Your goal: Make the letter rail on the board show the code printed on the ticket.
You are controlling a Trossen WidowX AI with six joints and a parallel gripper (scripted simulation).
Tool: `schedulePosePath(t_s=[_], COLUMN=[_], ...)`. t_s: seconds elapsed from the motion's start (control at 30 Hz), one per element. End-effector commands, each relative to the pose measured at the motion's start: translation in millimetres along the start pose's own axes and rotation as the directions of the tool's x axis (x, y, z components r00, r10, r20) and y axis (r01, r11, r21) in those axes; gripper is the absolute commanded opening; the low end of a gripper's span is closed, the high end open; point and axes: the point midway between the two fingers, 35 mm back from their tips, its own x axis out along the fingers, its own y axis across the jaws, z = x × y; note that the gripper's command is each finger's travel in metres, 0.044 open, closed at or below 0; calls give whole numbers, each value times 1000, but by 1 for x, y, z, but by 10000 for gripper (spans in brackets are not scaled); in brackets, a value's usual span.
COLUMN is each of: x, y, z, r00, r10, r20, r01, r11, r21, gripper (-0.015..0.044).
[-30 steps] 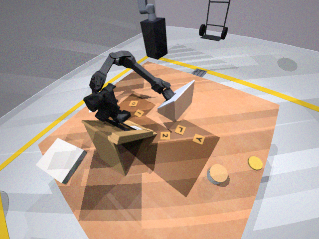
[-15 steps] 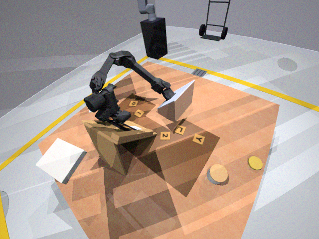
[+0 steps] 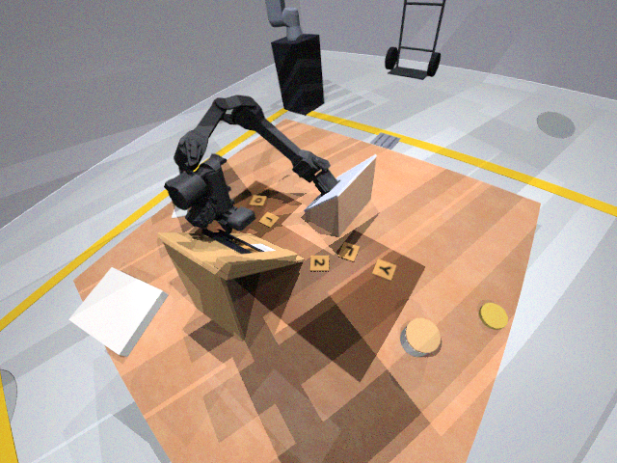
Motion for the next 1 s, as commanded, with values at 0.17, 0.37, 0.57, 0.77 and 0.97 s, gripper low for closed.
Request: schedulePosePath(t_s=[0.17, 0.37, 0.57, 0.77, 0.97], x=[-8, -41, -95, -140, -149], y=[2, -3, -8, -14, -15], z=[-9, -14, -35, -66, -74], r00=[1000, 993, 942, 843, 813], r10=[4, 59, 166, 274, 300], r20=[-1, 107, 291, 462, 500], r01=[-4, -25, 101, 398, 478], r11=[1000, 956, 687, 260, 150], r21=[-2, -293, -719, -880, -866], gripper=[0, 131, 289, 440, 440])
